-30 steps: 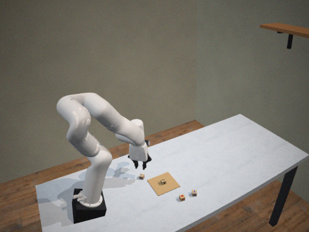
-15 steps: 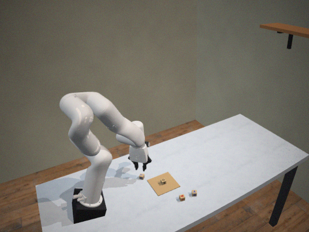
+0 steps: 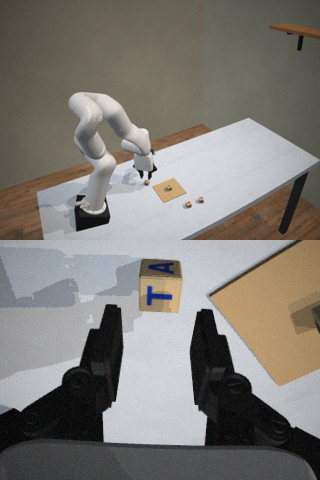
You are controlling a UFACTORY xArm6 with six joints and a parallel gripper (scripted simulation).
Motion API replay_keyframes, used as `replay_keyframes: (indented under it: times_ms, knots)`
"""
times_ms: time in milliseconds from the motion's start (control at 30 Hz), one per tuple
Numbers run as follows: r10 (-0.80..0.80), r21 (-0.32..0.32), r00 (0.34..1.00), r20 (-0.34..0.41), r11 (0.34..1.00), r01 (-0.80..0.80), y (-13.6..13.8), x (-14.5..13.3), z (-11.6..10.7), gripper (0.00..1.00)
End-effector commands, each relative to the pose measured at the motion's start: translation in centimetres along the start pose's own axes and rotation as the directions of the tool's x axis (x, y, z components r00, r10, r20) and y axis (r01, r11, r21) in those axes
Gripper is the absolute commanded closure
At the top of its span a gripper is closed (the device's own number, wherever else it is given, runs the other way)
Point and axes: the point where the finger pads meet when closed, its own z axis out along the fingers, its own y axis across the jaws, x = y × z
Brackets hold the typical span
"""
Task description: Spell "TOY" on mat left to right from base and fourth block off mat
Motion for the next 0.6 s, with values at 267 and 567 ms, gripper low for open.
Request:
replay_keyframes:
  times_ms: [267,567]
  knots:
    - [0.000,-0.002,1.000,-0.002,1.000,0.000,0.1,0.2,1.6,0.58]
    - [0.000,-0.002,1.000,-0.002,1.000,0.000,0.1,0.2,2.0,0.58]
